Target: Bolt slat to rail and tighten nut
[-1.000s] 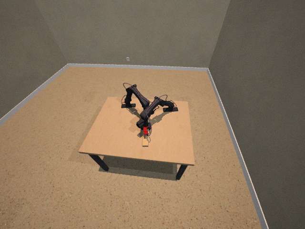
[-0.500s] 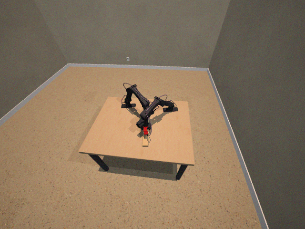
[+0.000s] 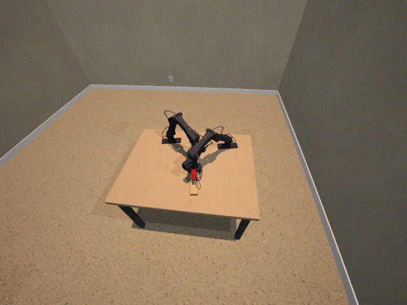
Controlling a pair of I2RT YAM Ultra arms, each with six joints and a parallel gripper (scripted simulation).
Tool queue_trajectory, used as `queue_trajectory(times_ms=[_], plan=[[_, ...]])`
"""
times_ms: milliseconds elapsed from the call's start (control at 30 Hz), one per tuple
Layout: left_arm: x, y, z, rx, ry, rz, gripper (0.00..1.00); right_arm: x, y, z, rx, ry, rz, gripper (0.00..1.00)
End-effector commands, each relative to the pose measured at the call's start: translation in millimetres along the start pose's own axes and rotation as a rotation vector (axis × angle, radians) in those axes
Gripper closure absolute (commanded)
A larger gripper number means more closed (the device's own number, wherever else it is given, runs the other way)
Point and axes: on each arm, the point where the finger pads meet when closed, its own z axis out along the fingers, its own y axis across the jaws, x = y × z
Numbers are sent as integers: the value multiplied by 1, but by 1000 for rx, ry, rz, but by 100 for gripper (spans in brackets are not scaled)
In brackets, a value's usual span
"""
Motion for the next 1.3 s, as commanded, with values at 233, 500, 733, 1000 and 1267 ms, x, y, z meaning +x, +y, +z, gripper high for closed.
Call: queue_trajectory(times_ms=[233, 500, 733, 1000, 1267], plan=[[-1, -1, -6, 10, -11, 0, 28, -2, -1, -2, 11, -11, -7, 66], [-1, -1, -6, 10, -11, 0, 28, -2, -1, 0, 11, -11, -7, 66], [-1, -1, -6, 10, -11, 0, 28, -2, -1, 2, 11, -11, -7, 66], [-1, -1, -6, 10, -11, 0, 28, 0, -1, -3, 11, -4, 0, 86], [-1, -1, -6, 10, -11, 0, 28, 0, -1, -3, 11, -4, 0, 89]])
